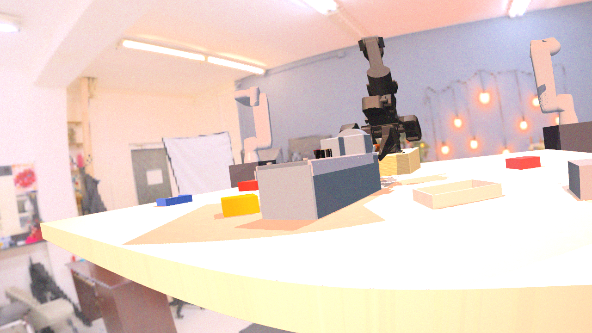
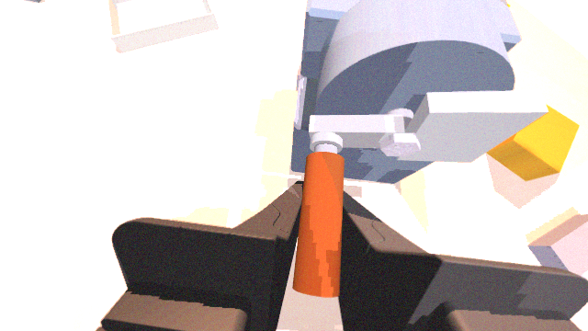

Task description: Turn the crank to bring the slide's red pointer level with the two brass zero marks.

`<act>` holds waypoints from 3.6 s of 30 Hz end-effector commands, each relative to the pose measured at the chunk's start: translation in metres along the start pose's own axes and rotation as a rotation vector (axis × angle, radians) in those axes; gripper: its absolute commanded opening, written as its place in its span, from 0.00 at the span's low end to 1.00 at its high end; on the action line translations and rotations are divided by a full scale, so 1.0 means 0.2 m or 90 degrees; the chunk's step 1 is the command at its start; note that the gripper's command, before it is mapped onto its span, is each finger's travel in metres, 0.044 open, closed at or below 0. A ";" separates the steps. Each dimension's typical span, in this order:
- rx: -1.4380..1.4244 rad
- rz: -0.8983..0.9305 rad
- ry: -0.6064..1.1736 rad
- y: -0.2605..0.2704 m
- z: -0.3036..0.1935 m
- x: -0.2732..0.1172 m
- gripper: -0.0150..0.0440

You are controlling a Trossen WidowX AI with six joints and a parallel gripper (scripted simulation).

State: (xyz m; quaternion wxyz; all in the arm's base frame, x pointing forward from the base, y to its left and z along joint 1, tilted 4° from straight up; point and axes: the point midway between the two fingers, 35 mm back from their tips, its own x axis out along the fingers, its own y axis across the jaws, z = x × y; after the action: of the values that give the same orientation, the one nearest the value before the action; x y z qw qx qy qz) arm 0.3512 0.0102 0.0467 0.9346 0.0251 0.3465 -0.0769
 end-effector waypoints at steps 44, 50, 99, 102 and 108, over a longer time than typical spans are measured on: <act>0.001 0.004 -0.007 0.00 0.02 -0.02 0.25; 0.001 0.004 -0.007 0.00 0.02 -0.02 0.25; 0.001 0.003 -0.006 0.00 0.02 -0.02 1.00; 0.001 0.003 -0.006 0.01 0.06 -0.05 1.00; 0.001 0.003 -0.006 0.01 0.15 -0.14 1.00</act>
State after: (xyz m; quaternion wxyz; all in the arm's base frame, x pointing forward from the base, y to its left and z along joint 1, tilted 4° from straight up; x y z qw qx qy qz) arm 0.3475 0.0116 0.0688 0.9325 0.0230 0.3525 -0.0746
